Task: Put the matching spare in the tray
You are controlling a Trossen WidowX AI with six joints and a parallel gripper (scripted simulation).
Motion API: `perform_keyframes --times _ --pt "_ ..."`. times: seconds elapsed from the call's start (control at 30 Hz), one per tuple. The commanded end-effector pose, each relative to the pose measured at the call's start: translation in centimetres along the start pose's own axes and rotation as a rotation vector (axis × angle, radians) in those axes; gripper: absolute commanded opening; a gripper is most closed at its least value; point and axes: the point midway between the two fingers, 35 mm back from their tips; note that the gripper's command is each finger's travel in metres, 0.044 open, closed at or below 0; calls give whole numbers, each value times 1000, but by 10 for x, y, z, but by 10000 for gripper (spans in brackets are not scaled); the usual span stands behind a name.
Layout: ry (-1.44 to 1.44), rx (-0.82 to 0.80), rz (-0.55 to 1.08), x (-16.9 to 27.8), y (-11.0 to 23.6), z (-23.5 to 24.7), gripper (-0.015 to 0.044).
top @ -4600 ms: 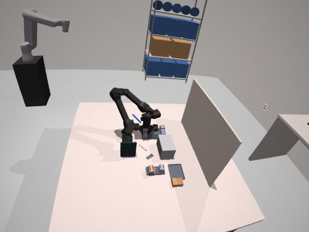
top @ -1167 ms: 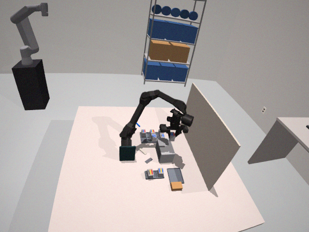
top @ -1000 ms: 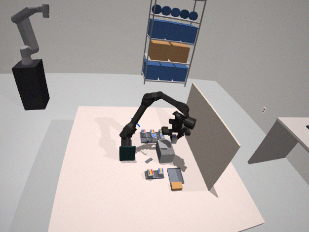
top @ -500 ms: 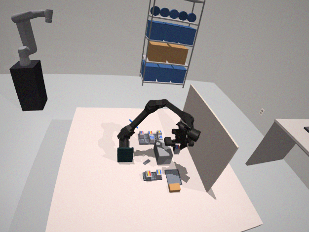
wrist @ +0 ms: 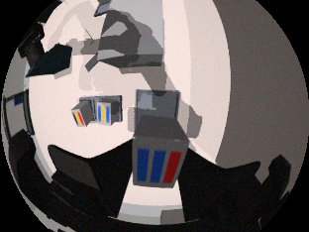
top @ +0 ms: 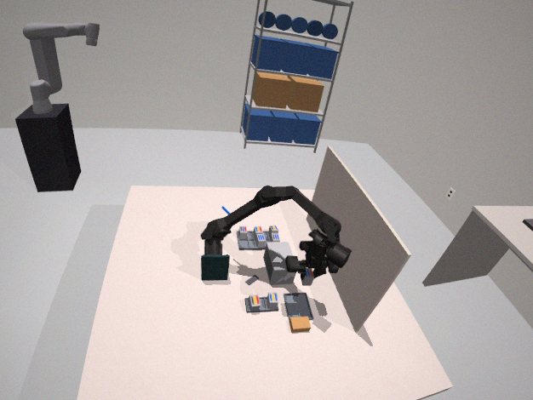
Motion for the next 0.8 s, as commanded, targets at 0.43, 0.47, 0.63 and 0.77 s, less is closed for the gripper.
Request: perform_keyframes --times 0.43,0.47,0.63,0.77 --pt "24 8 2 23 -11 2 0" --pt "24 8 2 23 -12 2 0" --pt "24 8 3 23 -17 1 0" --pt "24 9 3 24 -21 0 0"
Point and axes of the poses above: the point midway between the two fingers, 35 mm back from their tips, its own y axis back along the fingers, its own z axis across the jaws, x = y × z, and after that the axes turned 9 degrees about y, right-handed
